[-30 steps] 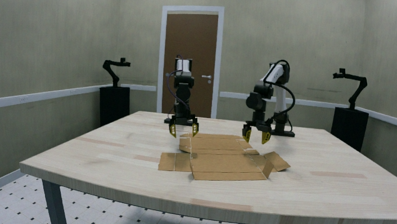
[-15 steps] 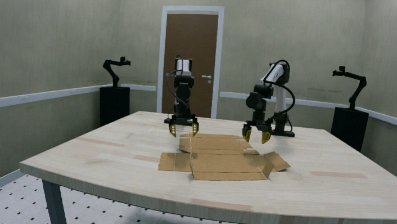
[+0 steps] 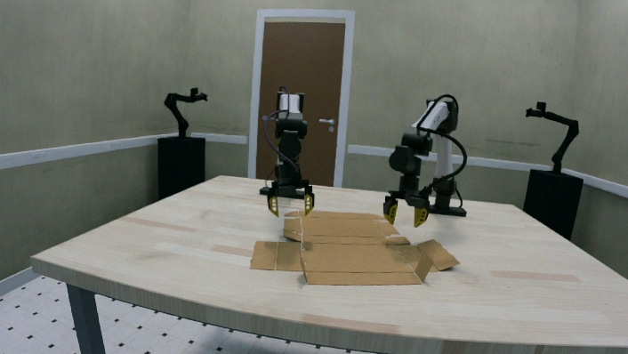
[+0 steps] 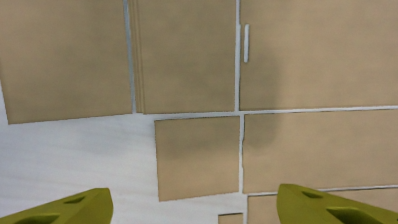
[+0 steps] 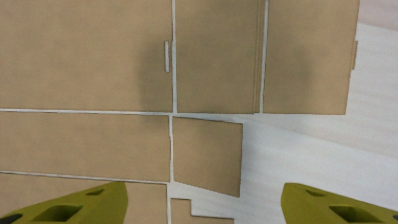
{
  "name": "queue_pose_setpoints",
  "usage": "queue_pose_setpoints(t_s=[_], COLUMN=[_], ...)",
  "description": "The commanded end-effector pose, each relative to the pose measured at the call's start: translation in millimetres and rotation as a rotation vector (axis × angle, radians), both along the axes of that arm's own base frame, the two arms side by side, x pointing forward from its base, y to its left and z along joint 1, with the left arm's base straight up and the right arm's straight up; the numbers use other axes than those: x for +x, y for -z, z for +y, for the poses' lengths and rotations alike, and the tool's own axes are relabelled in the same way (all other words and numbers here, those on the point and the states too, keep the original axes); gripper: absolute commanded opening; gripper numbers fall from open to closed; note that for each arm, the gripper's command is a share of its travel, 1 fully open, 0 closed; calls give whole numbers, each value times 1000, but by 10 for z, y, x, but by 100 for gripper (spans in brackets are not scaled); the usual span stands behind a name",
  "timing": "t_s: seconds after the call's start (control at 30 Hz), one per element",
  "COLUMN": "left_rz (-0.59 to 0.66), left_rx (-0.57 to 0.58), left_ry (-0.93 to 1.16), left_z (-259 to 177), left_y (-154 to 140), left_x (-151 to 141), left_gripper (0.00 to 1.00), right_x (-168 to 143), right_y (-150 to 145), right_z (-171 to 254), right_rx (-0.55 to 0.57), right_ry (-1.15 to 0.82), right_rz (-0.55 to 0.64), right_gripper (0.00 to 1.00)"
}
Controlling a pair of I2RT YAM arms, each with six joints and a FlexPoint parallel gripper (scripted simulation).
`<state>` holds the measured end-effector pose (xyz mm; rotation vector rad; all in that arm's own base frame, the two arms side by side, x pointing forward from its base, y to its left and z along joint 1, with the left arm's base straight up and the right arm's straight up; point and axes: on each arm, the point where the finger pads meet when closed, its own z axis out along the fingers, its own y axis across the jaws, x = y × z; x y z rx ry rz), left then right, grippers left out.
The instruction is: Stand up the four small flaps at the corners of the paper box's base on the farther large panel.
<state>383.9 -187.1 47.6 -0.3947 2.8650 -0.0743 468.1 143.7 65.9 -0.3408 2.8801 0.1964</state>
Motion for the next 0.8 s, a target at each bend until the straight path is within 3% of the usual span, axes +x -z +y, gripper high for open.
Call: queue_pose_setpoints(t_s=[0.0,0.1,0.17,0.37,0.57,0.6,0.77], left_rz=[-93,-59,-10,-16,-21,-89,-56], left_rx=[-47,-29,-1,-3,-5,-43,-25], left_ry=[-5,-5,-7,-6,-8,-13,-9], left_z=[-55,-31,-30,-79,-103,-145,-116], left_y=[-322,-131,159,342,423,136,293], left_x=[159,56,21,44,67,184,107], left_gripper=[77,77,77,77,77,77,77], right_x=[104,22,-12,-32,-41,111,49], right_y=[-301,-32,232,493,605,291,514], right_z=[-20,3,29,61,82,126,97], right_rx=[21,9,-3,-9,-9,16,2], right_ry=[8,8,4,6,5,6,7], right_rz=[-77,-32,7,11,11,-69,-27], right_gripper=[77,77,77,77,77,77,77])
